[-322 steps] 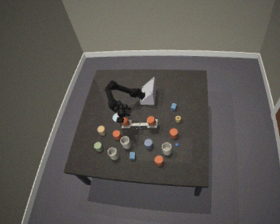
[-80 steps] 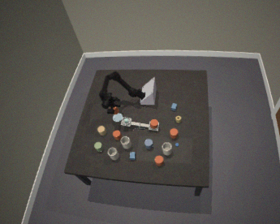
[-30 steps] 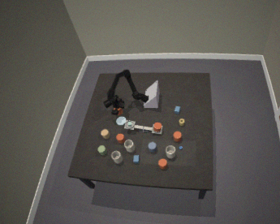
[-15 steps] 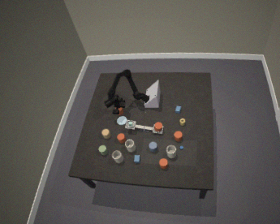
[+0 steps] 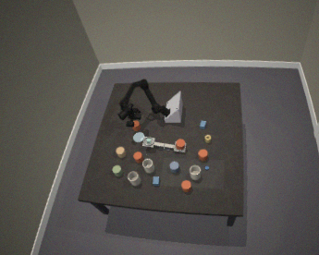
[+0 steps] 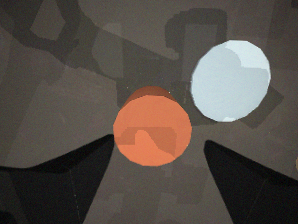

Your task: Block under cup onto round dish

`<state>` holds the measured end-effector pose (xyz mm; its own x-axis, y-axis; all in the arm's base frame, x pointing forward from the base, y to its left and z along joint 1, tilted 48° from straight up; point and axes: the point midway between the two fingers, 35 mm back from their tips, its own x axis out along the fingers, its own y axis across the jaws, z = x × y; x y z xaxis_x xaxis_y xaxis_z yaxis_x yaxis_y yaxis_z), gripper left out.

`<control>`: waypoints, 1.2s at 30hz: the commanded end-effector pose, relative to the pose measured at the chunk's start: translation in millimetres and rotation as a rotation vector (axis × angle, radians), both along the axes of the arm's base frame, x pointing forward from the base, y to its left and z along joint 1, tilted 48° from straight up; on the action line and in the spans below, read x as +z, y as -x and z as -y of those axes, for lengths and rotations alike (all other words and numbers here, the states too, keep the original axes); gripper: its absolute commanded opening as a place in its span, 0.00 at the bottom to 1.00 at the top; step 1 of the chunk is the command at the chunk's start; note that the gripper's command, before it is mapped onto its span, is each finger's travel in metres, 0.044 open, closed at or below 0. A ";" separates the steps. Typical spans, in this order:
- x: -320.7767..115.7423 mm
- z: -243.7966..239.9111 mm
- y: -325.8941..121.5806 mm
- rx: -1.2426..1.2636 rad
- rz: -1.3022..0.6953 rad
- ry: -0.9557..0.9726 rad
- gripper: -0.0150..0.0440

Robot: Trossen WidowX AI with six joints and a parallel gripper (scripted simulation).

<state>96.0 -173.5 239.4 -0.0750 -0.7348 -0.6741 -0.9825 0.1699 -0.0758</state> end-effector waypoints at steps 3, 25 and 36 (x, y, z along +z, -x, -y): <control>7.2 -4.5 -16.7 -0.012 0.125 -0.004 0.69; -5.3 -15.1 -71.2 -0.540 0.632 -0.025 0.69; -14.8 -28.9 -102.7 -0.796 0.876 -0.016 0.69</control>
